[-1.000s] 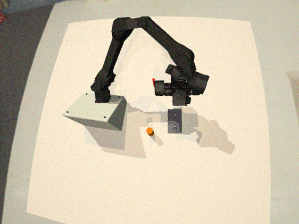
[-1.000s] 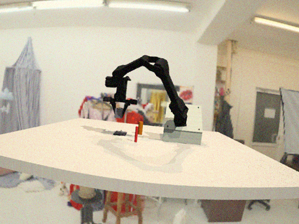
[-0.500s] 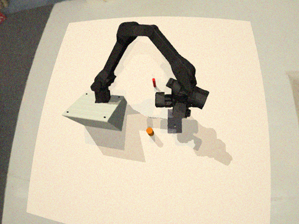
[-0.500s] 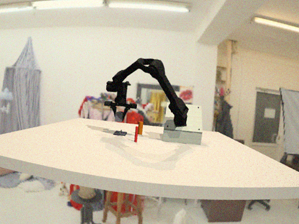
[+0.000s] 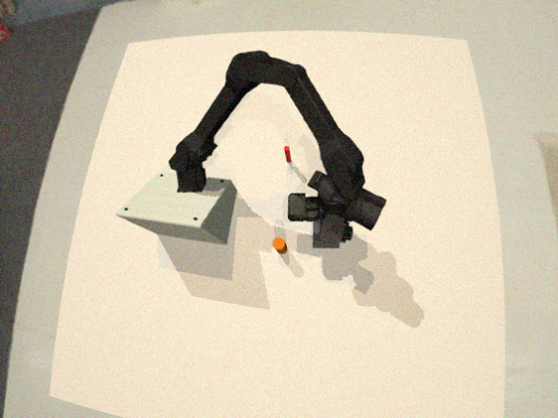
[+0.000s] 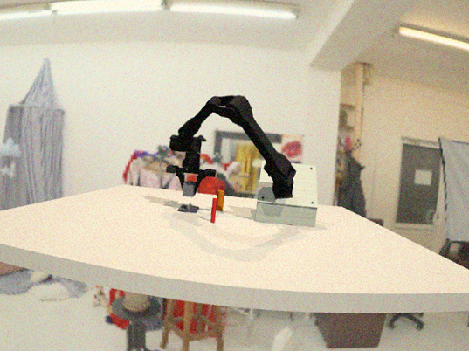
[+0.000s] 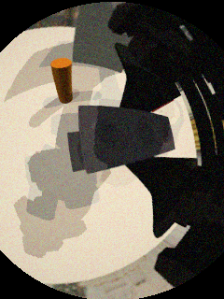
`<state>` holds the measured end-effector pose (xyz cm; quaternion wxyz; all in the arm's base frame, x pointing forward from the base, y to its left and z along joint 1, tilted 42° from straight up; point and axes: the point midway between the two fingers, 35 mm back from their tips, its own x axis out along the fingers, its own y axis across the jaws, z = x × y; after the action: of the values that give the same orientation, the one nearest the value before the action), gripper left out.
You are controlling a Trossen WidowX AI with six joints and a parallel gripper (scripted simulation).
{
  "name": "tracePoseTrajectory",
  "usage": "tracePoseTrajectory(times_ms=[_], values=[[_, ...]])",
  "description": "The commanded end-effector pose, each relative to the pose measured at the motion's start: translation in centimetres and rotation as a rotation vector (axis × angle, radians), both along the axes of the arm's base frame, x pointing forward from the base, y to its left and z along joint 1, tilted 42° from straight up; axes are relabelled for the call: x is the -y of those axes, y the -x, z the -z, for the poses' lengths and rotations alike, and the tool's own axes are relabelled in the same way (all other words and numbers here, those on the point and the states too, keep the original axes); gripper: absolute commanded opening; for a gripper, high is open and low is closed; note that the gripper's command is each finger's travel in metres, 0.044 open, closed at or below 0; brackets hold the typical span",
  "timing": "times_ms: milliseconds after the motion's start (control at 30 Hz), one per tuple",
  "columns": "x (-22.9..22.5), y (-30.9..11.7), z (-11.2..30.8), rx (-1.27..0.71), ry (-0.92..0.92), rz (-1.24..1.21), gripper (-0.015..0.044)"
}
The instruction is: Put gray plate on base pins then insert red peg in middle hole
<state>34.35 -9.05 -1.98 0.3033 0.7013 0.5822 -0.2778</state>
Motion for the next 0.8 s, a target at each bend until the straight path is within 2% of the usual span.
tracePoseTrajectory(times_ms=[0,767], values=[[0.3,0.19,0.98,-0.002,0.001,0.0,0.0],[0.27,0.19,1.16,-0.002,0.001,0.0,0.0]])
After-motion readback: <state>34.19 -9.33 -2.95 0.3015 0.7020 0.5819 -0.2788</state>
